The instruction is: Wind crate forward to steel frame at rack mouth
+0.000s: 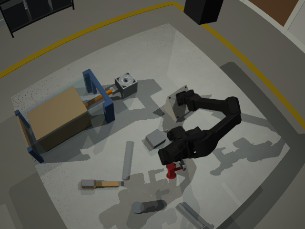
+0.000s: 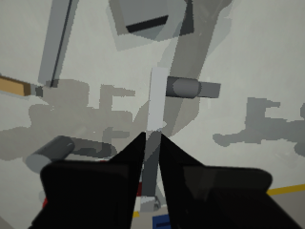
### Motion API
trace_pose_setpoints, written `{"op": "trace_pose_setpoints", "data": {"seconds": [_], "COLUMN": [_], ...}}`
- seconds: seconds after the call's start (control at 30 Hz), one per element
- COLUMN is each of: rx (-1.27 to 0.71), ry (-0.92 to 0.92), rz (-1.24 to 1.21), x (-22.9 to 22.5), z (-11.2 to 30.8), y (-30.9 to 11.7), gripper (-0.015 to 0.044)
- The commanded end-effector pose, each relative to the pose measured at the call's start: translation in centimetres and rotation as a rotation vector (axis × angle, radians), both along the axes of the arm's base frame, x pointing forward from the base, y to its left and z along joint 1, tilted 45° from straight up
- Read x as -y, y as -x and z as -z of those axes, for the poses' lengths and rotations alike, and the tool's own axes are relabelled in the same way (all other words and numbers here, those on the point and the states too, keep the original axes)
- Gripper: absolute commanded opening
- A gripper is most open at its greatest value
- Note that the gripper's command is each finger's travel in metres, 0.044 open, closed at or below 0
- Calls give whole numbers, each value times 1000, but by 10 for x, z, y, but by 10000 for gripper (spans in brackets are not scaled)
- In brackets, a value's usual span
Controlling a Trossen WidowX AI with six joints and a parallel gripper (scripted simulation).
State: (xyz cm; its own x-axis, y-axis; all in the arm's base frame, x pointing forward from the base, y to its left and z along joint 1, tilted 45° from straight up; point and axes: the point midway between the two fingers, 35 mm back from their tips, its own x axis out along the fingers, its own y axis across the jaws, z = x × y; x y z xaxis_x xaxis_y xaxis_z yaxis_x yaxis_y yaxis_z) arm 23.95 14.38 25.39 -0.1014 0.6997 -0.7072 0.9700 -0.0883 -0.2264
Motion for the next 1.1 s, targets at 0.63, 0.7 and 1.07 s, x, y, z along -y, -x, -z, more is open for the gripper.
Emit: {"op": "trace_pose_setpoints", "data": {"seconds": [0.63, 0.7, 1.07], "rx": [-183, -199, -356], "ry": [146, 152, 199], "rz": [293, 316, 497], "x": [106, 118, 193], "z": [84, 93, 149], "y": [-75, -79, -90], "gripper": [0, 0, 0]}}
